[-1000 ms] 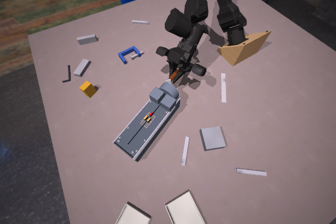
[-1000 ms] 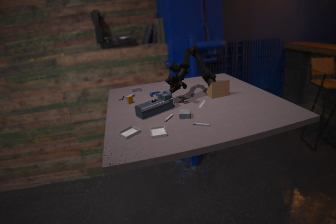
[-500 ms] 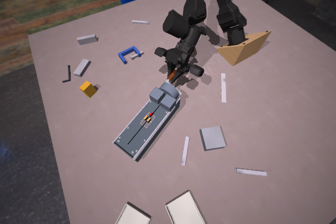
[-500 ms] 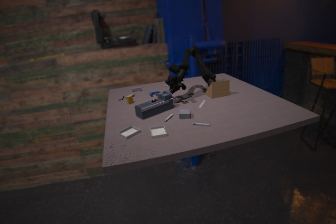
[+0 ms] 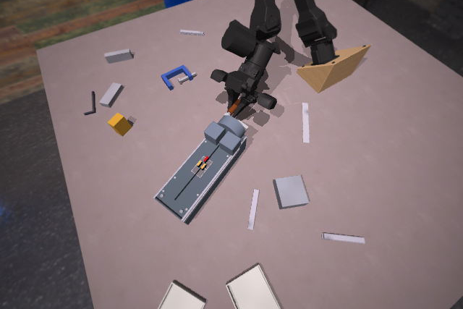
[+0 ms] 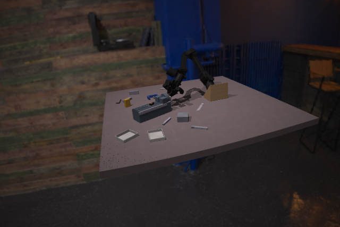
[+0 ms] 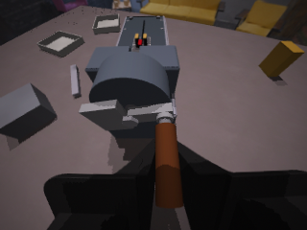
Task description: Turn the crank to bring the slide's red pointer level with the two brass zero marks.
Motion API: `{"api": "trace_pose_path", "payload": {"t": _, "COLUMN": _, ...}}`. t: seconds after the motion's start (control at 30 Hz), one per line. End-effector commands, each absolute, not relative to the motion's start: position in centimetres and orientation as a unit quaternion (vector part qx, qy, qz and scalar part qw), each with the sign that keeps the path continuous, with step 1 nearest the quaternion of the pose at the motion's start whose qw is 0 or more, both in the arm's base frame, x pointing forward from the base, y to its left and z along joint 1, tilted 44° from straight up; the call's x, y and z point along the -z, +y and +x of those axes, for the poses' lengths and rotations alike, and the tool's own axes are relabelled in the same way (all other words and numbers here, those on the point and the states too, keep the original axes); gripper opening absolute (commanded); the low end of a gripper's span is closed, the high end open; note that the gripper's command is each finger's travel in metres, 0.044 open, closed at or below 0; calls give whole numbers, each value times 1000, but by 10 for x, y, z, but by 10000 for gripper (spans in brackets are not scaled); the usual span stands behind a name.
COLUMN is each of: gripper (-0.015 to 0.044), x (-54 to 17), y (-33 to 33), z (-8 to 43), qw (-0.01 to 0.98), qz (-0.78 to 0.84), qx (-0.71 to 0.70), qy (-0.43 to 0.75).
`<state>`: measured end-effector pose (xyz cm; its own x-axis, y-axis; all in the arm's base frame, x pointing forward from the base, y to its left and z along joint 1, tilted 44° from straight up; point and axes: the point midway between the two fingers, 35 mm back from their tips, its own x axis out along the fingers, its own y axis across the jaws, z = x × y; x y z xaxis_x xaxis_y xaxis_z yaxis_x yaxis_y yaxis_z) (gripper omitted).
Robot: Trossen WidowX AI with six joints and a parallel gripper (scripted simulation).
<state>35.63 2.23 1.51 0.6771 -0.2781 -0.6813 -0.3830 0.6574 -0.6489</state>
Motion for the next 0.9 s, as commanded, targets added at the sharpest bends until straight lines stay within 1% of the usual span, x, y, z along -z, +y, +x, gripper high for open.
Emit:
{"api": "trace_pose_path", "payload": {"t": 0.0, "gripper": 0, "x": -9, "y": 14, "z": 357, "qw": 816, "qz": -411, "qx": -26, "qy": 405}}
{"api": "trace_pose_path", "payload": {"t": 0.87, "gripper": 0, "x": 11, "y": 7, "z": 354, "qw": 816, "qz": -411, "qx": -26, "qy": 405}}
